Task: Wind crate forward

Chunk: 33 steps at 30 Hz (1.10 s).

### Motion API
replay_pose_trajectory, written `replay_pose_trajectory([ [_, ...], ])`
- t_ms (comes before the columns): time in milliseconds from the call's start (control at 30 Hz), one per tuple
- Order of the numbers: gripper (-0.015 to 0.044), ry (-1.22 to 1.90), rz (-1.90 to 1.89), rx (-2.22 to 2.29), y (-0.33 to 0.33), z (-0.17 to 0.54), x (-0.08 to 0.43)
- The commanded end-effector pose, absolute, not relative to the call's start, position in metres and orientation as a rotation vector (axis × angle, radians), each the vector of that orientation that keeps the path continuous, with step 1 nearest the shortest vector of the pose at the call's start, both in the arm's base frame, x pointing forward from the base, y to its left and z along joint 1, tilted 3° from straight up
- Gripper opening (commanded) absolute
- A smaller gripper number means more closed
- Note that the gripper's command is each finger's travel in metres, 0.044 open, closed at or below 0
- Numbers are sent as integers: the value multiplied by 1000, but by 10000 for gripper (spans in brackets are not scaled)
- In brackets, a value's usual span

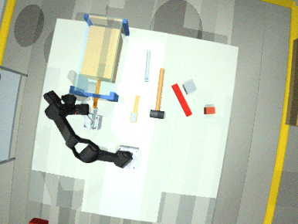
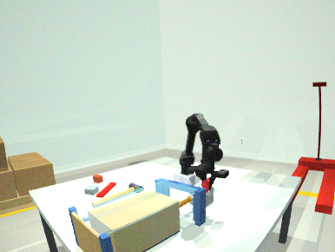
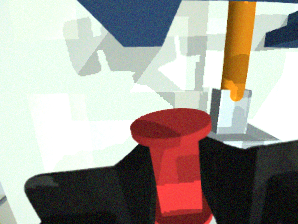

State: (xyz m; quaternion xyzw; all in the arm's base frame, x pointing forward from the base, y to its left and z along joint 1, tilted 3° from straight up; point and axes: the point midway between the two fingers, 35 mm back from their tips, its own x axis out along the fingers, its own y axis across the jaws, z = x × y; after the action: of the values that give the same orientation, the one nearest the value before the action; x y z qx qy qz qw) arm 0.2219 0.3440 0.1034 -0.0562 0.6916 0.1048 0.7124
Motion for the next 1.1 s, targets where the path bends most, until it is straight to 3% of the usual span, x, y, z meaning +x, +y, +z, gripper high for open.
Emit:
replay_pose_trajectory([
  [0,0,1564,266,-138,355,102,199],
  [1067,0,1567,267,-137,361,103,158],
])
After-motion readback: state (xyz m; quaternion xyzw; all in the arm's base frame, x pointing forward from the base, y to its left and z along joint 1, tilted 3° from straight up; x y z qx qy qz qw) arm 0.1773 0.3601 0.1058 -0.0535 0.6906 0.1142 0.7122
